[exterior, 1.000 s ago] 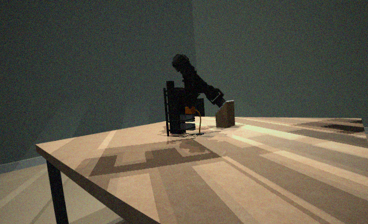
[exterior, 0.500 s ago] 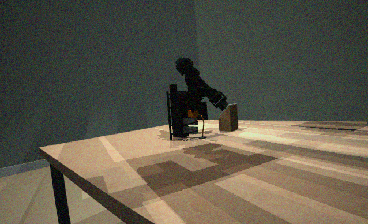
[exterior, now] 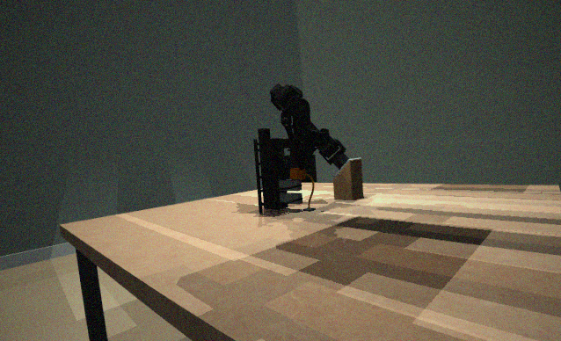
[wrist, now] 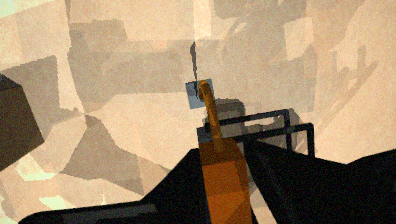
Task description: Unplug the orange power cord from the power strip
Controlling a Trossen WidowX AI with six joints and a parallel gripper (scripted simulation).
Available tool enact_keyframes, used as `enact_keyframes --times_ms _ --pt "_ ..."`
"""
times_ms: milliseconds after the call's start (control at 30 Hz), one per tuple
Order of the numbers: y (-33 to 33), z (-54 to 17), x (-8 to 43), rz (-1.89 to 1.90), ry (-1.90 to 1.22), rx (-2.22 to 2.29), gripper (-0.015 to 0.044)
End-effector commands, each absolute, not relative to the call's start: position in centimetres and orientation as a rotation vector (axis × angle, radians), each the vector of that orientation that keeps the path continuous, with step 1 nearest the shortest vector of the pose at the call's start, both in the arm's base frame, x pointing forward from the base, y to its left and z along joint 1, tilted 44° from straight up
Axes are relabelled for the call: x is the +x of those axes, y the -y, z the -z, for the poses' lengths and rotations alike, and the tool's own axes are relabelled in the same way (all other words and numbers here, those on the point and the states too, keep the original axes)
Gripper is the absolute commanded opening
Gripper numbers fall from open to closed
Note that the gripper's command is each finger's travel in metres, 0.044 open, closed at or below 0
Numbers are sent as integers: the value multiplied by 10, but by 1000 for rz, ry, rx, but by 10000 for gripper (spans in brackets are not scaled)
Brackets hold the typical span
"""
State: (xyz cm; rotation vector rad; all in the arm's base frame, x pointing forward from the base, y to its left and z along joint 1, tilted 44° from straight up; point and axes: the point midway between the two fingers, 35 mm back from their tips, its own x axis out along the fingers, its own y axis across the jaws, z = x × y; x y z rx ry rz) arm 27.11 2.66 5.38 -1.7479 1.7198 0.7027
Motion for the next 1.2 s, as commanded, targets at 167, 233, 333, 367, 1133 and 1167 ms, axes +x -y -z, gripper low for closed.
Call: enact_keyframes --times_ms 167,233,333,367,1133,1167 --pt "-43 -43 268 -732 -1706 -1757 53" --pt "-41 -45 268 -731 -1707 -1758 105" --pt "-41 -45 268 -731 -1707 -1758 184" --pt "-41 -45 268 -731 -1707 -1758 210" --pt "-94 -12 268 -733 -1704 -1755 440" --pt "-94 -12 268 -733 -1704 -1755 440"
